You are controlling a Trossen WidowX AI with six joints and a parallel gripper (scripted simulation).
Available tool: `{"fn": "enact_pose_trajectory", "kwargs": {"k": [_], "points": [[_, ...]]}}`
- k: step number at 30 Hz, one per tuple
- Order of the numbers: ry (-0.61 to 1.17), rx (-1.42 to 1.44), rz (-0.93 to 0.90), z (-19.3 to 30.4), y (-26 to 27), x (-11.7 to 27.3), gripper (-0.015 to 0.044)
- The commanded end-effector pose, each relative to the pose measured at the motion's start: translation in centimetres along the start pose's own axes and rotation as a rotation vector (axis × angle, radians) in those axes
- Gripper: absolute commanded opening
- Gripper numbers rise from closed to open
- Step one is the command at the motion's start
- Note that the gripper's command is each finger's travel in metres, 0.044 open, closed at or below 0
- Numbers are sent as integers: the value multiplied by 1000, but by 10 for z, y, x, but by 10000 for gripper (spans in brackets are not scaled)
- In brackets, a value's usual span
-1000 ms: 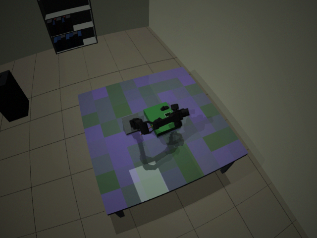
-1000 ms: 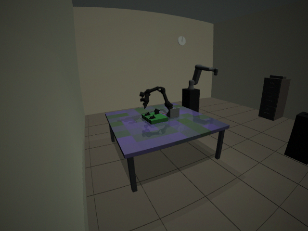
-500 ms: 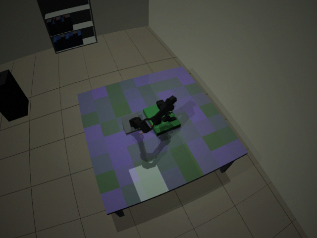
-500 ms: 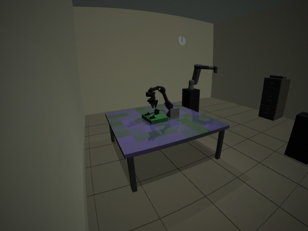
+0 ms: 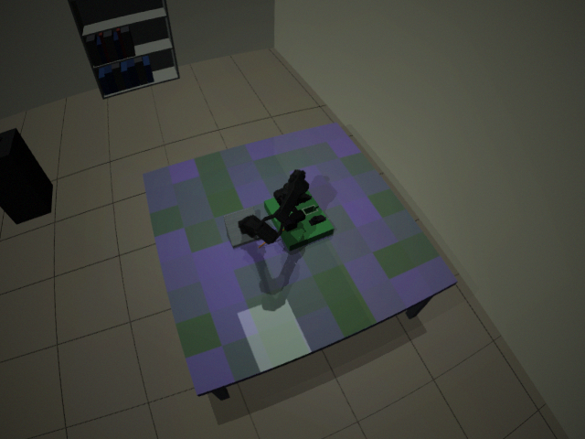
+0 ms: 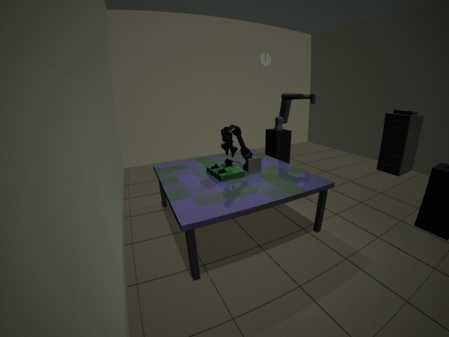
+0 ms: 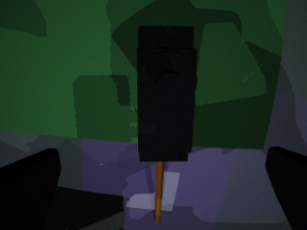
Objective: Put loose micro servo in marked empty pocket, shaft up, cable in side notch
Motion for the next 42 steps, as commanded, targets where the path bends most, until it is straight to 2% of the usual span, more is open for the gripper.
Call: {"fn": "enact_pose_trajectory", "kwargs": {"k": [1, 6, 24, 36, 41, 42], "points": [[-1, 1, 14, 1, 0, -6, 440], [-2, 1, 15, 1, -1, -25, 440], [-2, 0, 15, 1, -1, -46, 440], [-2, 0, 15, 1, -1, -46, 125], [-2, 0, 15, 1, -1, -46, 92], [-2, 0, 15, 1, -1, -45, 65]]}}
Point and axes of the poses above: the point midway between the two fingers, 35 mm back from their tips, its own x axis back along the fingers, its own y axis across the jaws, z = x × y, the point moved 7 cm from there along x, back along the fingers, and after that the axes turned 9 degrees about -x, right-handed, at the moved point
